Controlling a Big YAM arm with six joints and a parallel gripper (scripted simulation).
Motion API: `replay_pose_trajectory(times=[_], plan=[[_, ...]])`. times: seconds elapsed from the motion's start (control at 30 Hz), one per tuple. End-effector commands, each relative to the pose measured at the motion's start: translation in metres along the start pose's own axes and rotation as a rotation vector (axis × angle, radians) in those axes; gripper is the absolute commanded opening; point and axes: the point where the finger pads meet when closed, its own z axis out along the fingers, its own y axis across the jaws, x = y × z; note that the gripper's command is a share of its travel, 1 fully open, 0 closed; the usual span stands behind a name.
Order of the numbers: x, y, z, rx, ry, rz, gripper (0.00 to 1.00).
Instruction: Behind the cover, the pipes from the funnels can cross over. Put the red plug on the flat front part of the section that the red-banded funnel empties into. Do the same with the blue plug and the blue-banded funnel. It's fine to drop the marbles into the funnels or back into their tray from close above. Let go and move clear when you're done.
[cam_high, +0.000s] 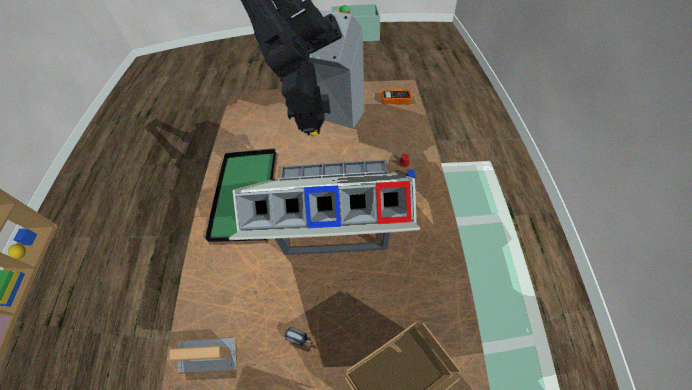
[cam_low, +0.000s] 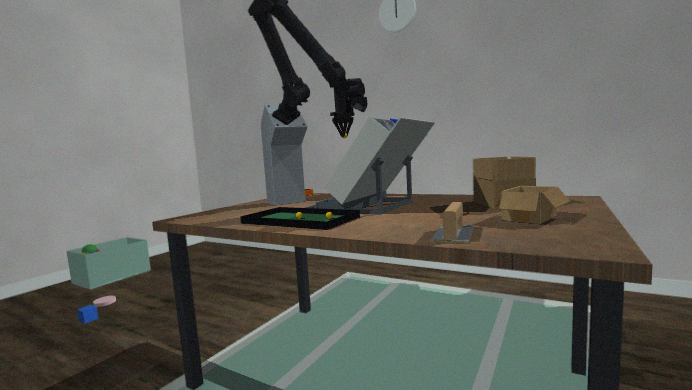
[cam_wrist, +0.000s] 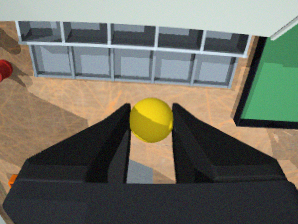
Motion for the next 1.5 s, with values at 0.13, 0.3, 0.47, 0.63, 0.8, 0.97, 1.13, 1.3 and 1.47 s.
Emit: replay_pose_trajectory(times=[0.13,0.3,0.47,0.63,0.8,0.97,1.13,1.3,1.47], plan=[[-0.023,0.027,-0.013,-0.002,0.008,0.072,0.00],[-0.037,0.054,-0.026,-0.003,0.007,0.072,0.00],[-0.050,0.082,-0.039,-0.004,0.007,0.072,0.00],[-0.058,0.098,-0.047,-0.004,0.006,0.073,0.00],[-0.071,0.124,-0.060,-0.005,0.006,0.073,0.00],[-0.082,0.147,-0.071,-0.006,0.005,0.073,0.00],[-0.087,0.158,-0.076,-0.007,0.005,0.073,0.00],[-0.093,0.170,-0.082,-0.008,0.005,0.073,0.00],[-0.097,0.172,-0.081,0.002,0.011,0.084,0.00]])
